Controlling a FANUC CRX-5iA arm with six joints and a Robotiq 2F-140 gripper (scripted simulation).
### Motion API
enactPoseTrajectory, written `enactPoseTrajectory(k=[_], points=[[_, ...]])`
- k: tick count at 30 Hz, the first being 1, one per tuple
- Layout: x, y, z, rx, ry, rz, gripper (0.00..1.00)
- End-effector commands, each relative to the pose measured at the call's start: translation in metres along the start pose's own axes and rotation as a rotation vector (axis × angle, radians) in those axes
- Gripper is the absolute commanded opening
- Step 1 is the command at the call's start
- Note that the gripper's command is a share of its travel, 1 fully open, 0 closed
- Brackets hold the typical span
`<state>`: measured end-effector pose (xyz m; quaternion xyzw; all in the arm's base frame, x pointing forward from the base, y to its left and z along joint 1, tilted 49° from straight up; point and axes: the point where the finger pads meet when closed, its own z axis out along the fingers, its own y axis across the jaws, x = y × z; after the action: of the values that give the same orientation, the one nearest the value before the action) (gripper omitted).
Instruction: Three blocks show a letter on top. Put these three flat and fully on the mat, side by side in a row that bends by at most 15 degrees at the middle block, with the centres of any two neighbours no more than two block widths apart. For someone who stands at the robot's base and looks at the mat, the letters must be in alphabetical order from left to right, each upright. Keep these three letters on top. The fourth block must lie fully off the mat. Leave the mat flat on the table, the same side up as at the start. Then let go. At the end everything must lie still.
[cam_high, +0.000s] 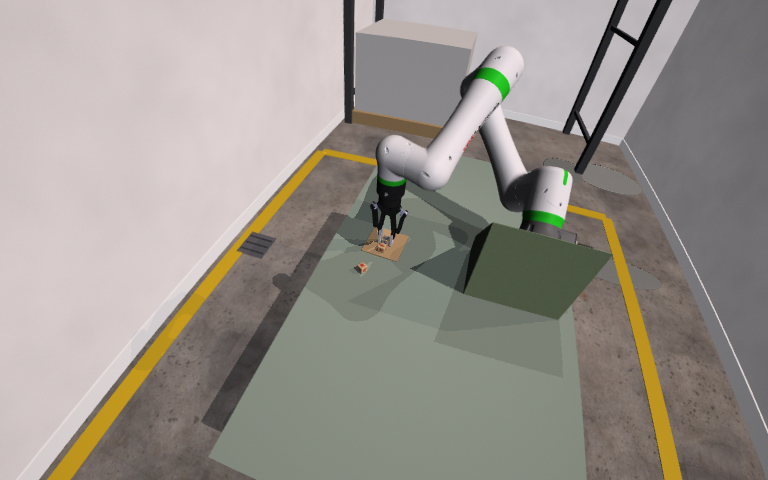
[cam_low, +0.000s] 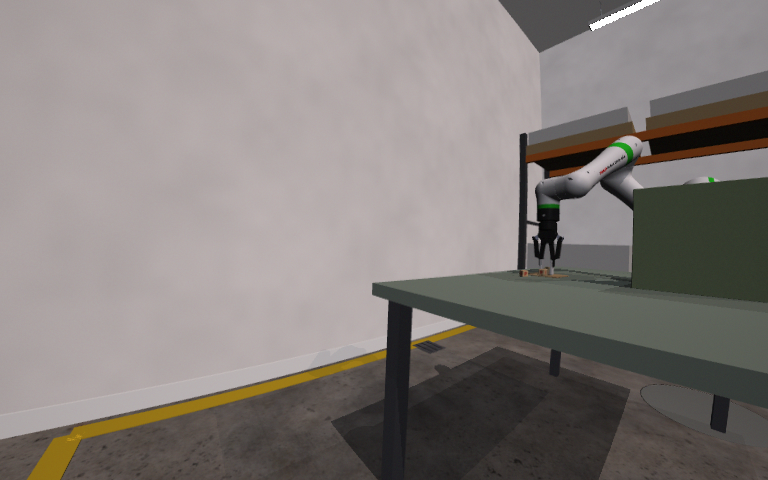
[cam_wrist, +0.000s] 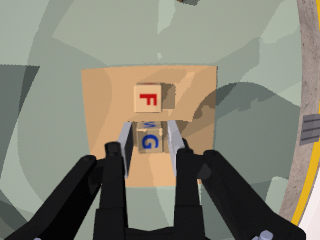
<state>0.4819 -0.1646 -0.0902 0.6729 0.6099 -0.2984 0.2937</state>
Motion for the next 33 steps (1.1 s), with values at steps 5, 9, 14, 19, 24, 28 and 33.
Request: enactPoseTrajectory(k=[5, 9, 14, 19, 24, 28, 33], points=[[0.000, 0.000, 0.000, 0.000, 0.000, 0.000, 0.25], [0.000, 0.000, 0.000, 0.000, 0.000, 0.000, 0.25], [0.000, 0.000, -0.005, 0.000, 0.000, 0.000, 0.25], [0.000, 0.000, -0.017, 0.000, 0.000, 0.000, 0.25], [0.000, 0.000, -0.043, 0.000, 0.000, 0.000, 0.25], [0.000, 0.000, -0.065, 0.000, 0.000, 0.000, 0.25], [0.000, 0.000, -0.078, 0.000, 0.000, 0.000, 0.25]])
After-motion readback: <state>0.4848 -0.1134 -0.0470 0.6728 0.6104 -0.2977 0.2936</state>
